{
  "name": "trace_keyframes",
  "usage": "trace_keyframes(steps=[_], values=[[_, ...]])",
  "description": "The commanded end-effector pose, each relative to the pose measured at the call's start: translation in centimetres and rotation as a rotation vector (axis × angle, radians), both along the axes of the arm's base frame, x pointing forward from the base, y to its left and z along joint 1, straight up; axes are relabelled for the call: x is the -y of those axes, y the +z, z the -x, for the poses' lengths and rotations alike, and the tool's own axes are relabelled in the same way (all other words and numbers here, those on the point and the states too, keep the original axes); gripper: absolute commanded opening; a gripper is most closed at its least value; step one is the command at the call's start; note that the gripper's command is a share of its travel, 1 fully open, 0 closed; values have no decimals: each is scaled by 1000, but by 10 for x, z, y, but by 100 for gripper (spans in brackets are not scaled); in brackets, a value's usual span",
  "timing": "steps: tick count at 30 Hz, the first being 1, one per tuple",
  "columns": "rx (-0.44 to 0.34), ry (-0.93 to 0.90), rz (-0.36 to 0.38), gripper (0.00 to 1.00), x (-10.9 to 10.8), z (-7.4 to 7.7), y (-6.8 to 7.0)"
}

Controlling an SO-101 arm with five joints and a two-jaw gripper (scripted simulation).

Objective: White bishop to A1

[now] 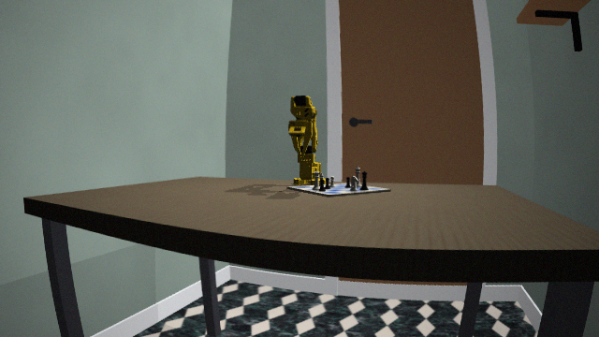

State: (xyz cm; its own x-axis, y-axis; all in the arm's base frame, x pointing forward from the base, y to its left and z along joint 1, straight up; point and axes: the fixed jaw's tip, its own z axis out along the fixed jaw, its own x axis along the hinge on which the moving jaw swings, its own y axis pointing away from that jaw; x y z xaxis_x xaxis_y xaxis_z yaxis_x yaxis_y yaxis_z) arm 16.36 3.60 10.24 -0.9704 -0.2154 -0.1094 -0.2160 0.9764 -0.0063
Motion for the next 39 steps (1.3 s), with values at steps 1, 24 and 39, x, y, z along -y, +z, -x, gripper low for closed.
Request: trace_keyframes(steps=[1,24,39], values=[[-24,-9,3,0,2,2,-2],[-88,-9,14,0,2,2,-19],[-88,-9,14,0,2,1,-62]])
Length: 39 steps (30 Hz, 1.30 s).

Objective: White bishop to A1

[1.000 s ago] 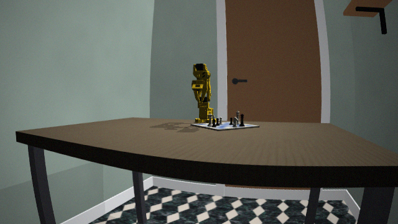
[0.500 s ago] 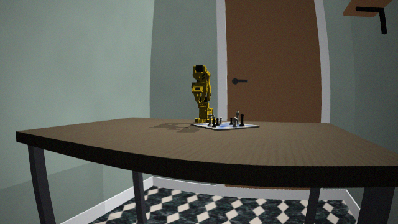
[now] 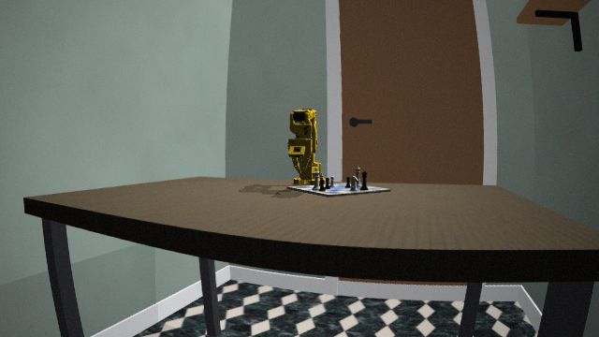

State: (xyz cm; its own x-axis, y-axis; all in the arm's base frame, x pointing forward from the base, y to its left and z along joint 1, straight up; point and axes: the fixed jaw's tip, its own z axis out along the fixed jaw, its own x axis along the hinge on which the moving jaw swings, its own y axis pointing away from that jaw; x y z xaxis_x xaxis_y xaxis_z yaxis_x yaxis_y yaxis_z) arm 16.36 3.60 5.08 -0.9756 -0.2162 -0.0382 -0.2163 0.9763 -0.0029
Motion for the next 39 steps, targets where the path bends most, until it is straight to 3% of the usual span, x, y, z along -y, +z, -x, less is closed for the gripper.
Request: trace_keyframes(steps=[1,23,39], values=[[-18,-9,2,0,2,1,-13],[-18,-8,2,0,2,5,-25],[-18,-8,2,0,2,6,-26]])
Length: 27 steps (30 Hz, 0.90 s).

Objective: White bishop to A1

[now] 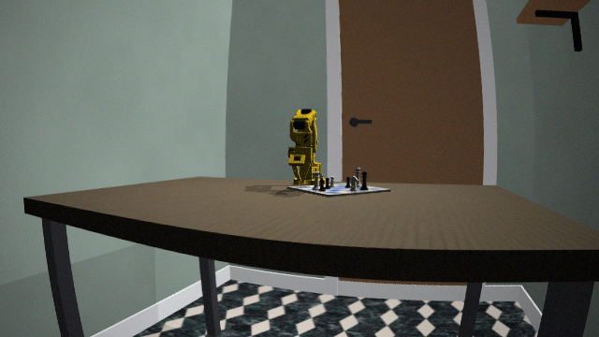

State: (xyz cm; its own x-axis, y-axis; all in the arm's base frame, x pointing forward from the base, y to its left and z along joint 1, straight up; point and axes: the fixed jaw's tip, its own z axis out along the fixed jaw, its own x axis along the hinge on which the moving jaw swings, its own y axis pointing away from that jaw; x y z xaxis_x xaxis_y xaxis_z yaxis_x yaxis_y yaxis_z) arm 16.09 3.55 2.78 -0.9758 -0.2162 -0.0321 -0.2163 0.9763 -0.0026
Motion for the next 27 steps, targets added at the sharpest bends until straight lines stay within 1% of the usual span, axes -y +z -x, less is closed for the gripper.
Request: trace_keyframes(steps=[1,18,21,25,27], values=[[-12,-8,1,0,2,3,-2],[-12,-8,1,0,2,3,-2],[-12,-8,1,0,2,3,2],[-12,-8,1,0,2,3,12],[-12,-8,1,0,2,3,12]])
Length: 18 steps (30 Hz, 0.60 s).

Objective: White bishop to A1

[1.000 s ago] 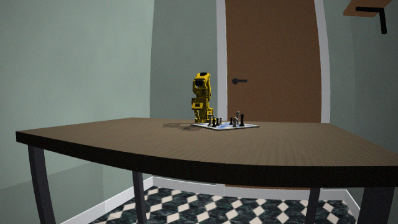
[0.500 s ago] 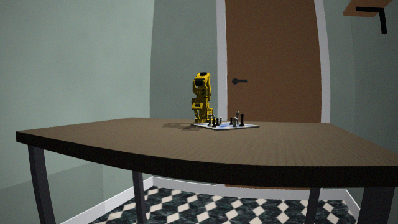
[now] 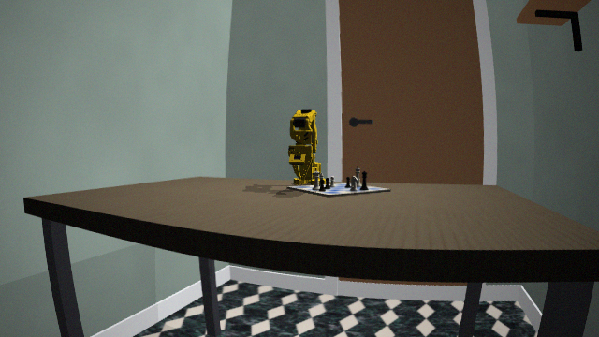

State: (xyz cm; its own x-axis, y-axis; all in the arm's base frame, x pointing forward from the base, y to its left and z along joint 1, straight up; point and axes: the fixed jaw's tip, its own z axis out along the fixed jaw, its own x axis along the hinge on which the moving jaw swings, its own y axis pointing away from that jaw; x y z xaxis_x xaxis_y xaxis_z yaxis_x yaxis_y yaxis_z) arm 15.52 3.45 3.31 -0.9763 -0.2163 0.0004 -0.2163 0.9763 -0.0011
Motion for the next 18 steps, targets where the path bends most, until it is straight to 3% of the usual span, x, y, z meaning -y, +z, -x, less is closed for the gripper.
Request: trace_keyframes(steps=[1,11,18], values=[[20,-8,-4,0,1,-3,11],[21,-8,-5,0,1,-2,51],[45,-7,-9,0,1,-2,61]])
